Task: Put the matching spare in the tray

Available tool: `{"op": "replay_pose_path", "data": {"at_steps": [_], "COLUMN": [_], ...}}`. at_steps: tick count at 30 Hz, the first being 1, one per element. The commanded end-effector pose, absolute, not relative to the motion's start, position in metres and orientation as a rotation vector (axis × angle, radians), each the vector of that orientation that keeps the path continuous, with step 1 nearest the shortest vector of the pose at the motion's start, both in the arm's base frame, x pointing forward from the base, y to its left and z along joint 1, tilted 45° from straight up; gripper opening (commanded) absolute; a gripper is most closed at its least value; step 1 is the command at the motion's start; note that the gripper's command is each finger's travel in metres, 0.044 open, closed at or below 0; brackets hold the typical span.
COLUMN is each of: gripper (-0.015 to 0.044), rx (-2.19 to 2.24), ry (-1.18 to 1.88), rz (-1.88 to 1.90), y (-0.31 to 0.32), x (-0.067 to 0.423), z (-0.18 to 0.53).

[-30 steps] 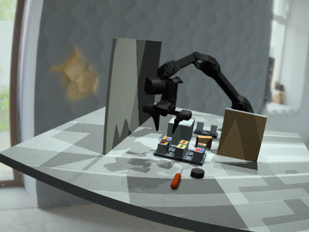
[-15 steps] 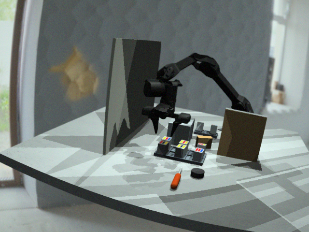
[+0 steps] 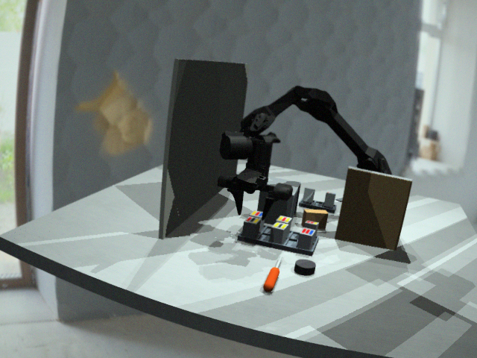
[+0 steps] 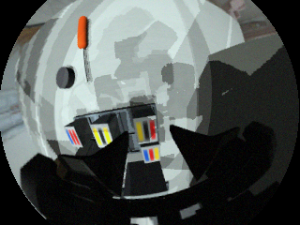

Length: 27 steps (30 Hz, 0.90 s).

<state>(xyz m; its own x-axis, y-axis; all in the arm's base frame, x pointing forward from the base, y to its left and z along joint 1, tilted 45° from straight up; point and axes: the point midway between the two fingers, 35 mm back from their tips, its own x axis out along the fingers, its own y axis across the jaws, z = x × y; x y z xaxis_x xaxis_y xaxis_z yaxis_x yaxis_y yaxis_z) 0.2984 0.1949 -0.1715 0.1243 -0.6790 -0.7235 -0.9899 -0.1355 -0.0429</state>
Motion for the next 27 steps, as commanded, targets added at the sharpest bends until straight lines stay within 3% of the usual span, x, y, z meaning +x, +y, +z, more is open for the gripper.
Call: {"op": "replay_pose_path", "data": {"at_steps": [1,27], "gripper": [0.03,0.03], "rx": [-1.885,-1.887], "ry": [1.612,1.614], "rz": [0.765,0.762], "y": [0.188,0.162], "x": [0.299,0.301], "z": [-0.177,-0.201]}}
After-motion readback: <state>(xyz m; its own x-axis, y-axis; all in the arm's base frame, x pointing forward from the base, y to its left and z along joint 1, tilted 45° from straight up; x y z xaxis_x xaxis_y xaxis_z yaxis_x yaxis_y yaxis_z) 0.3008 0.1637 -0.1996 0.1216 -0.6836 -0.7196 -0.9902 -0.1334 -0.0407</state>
